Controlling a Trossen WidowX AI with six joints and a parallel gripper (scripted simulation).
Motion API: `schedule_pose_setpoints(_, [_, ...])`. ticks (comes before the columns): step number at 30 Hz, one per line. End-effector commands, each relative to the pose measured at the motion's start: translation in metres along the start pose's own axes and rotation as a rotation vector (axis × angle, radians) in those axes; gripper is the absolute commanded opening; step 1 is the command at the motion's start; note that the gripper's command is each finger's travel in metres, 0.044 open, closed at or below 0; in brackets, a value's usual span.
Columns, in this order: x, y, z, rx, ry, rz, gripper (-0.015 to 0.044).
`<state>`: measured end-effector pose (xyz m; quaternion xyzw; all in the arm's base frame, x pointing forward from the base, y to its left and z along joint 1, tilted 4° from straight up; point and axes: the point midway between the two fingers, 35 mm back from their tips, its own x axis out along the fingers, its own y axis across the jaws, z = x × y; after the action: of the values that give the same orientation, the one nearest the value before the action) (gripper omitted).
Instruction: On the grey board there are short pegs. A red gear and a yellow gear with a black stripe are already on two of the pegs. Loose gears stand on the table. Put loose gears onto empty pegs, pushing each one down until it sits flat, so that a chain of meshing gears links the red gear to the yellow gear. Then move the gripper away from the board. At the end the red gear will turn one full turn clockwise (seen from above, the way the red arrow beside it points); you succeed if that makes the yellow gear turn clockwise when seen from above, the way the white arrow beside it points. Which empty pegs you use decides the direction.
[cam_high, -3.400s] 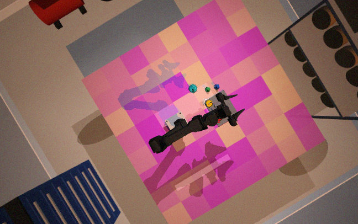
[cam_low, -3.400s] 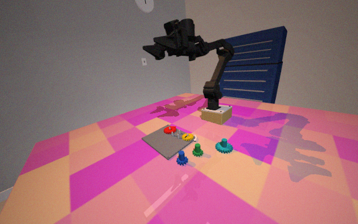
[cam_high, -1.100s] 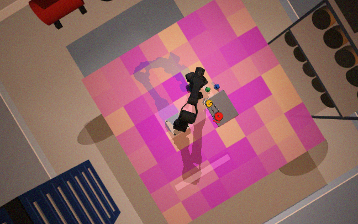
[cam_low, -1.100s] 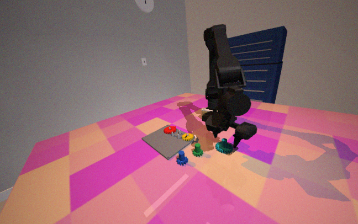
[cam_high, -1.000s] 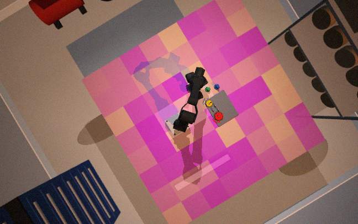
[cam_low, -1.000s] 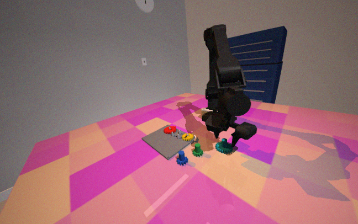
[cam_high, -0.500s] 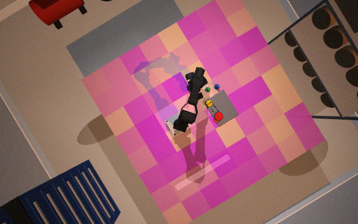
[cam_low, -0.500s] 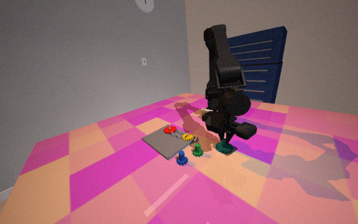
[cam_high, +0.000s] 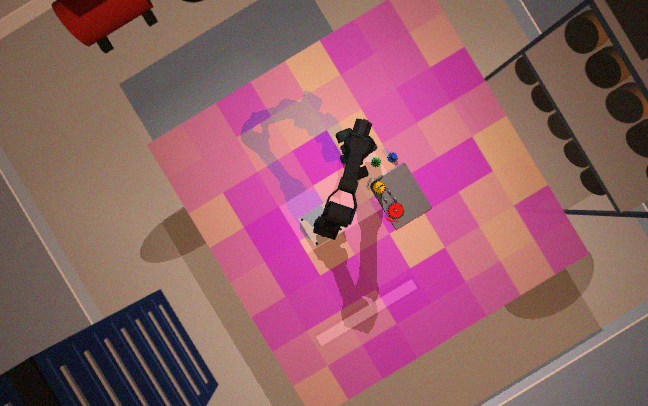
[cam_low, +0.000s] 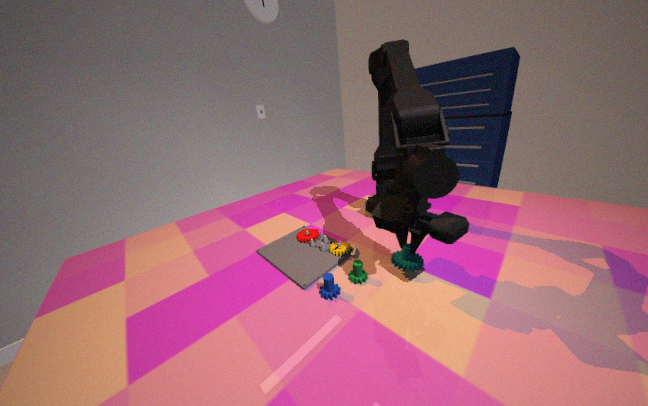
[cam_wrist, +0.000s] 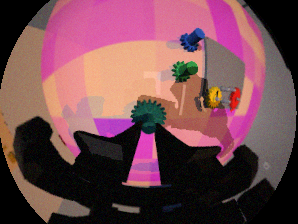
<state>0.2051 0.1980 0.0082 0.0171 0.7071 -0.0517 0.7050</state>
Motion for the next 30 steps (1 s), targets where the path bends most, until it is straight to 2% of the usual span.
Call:
schedule_pose_setpoints(1, [-0.01, 0.003, 0.003, 0.003, -0.007, 0.006, 0.0])
schedule_pose_setpoints(30, [-0.085, 0.008, 0.001, 0.003, -0.007, 0.007, 0.0])
